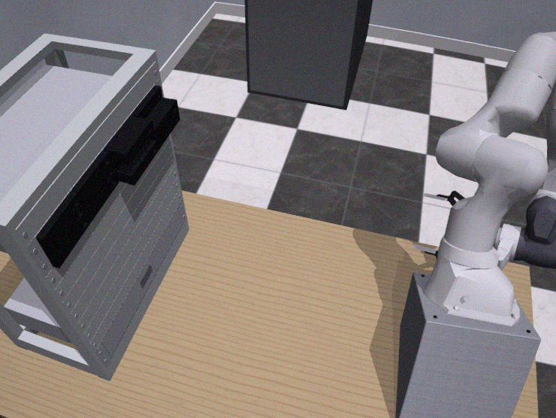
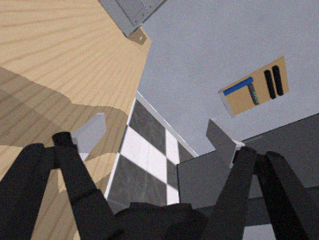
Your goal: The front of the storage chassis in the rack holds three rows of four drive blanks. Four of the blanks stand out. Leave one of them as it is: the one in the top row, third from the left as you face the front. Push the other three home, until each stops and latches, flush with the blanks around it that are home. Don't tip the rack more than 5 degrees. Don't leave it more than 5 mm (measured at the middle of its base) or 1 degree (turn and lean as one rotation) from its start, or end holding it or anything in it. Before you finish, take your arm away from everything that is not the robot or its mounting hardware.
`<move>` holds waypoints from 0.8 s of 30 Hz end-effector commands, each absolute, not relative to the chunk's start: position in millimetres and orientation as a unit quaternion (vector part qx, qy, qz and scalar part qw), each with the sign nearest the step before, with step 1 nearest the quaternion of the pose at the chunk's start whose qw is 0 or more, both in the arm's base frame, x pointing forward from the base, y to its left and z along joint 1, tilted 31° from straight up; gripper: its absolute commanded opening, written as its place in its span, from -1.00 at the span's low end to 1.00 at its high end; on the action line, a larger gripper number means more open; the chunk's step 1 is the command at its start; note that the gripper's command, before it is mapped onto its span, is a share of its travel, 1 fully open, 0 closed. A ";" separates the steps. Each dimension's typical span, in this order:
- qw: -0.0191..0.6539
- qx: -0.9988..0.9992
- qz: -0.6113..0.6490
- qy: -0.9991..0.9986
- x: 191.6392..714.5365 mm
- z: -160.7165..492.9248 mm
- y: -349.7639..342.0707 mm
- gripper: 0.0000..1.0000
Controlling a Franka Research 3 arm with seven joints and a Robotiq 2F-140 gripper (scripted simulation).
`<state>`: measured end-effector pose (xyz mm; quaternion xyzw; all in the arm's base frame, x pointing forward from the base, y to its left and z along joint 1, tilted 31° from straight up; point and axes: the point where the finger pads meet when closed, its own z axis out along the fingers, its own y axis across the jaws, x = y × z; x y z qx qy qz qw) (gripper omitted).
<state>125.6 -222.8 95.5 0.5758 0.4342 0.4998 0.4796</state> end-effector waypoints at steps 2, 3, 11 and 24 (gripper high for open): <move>0.479 0.575 0.500 0.435 125.7 95.5 -222.8 1.00; 0.479 0.575 0.500 0.436 125.7 95.5 -222.8 1.00; 0.478 0.572 0.500 0.441 126.1 95.4 -222.6 1.00; 0.470 0.553 0.501 0.471 128.3 94.7 -221.7 1.00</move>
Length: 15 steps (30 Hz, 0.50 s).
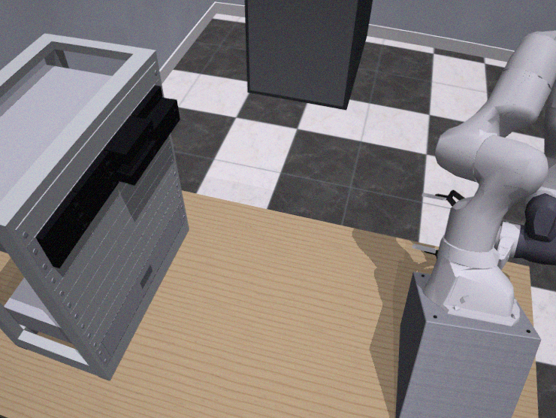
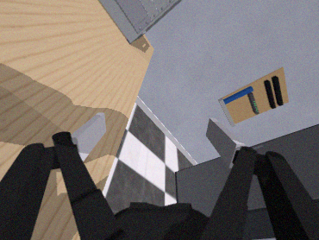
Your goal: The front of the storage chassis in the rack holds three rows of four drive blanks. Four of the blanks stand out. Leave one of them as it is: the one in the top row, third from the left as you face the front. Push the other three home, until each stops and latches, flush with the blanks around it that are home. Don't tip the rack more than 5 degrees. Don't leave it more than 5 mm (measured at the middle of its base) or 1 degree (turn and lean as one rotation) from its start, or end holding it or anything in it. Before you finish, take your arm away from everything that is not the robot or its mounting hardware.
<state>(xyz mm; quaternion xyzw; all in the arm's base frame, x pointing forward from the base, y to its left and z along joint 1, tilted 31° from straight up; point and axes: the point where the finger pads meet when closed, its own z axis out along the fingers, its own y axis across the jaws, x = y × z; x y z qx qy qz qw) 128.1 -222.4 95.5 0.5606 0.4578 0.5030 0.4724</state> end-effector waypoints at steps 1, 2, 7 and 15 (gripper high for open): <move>0.469 0.550 0.501 0.475 128.6 94.7 -221.6 1.00; 0.468 0.548 0.501 0.479 128.9 94.6 -221.5 1.00; 0.465 0.539 0.501 0.492 129.9 94.4 -221.3 1.00; 0.452 0.507 0.502 0.535 133.4 93.7 -220.6 1.00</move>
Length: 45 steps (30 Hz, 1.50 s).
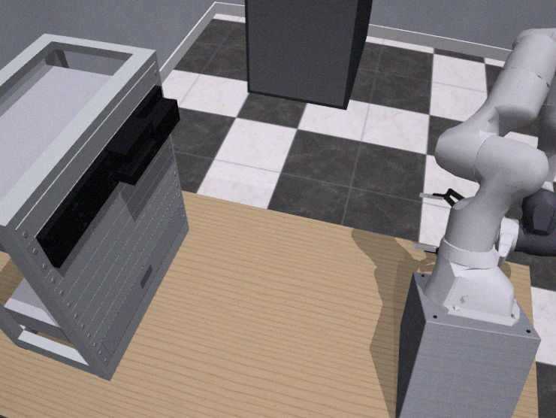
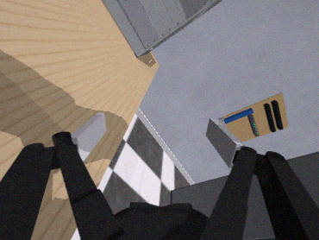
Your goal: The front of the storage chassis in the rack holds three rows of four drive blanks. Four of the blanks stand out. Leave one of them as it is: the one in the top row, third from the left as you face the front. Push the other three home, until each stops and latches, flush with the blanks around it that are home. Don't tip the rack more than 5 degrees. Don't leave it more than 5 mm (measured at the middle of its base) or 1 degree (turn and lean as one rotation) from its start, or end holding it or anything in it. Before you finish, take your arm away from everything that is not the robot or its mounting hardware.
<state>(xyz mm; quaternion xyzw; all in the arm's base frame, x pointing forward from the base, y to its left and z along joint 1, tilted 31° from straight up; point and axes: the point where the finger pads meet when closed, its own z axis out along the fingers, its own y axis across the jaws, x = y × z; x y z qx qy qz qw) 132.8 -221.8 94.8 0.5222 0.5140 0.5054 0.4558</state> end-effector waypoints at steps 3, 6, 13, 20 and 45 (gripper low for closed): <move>0.446 0.491 0.502 0.555 135.0 93.5 -220.5 1.00; 0.444 0.485 0.502 0.562 135.6 93.5 -220.5 1.00; 0.427 0.438 0.500 0.613 140.6 93.4 -220.8 1.00; 0.405 0.376 0.497 0.669 147.3 94.0 -222.3 1.00; 0.314 0.103 0.465 0.821 185.9 105.8 -235.4 1.00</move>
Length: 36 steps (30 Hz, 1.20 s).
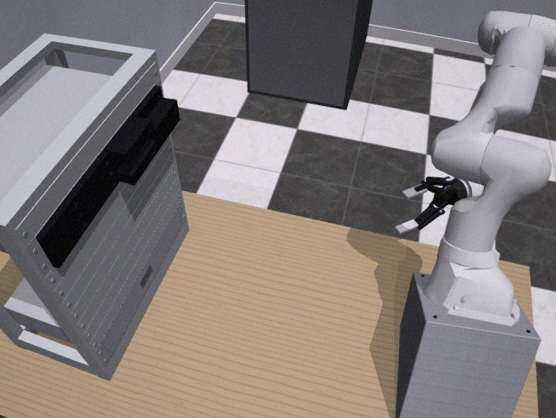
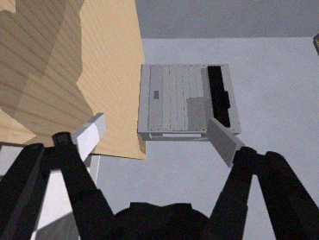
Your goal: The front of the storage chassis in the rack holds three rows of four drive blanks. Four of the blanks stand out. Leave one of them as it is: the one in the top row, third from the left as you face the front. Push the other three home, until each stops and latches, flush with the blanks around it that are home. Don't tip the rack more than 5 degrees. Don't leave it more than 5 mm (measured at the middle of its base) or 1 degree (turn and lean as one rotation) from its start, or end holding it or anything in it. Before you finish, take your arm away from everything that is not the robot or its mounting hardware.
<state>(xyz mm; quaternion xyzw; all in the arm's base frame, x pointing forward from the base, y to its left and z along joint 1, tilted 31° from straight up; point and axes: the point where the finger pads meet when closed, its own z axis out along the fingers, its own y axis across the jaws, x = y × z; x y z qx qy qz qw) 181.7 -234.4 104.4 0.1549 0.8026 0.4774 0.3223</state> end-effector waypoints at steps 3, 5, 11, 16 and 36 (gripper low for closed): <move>0.298 0.055 0.457 0.836 194.8 109.4 -238.0 1.00; 0.288 0.022 0.451 0.845 201.3 112.2 -239.7 1.00; 0.261 -0.064 0.434 0.860 219.8 120.4 -243.6 1.00; 0.239 -0.134 0.418 0.866 236.9 128.4 -245.8 1.00; 0.145 -0.434 0.328 0.827 331.3 179.6 -237.9 1.00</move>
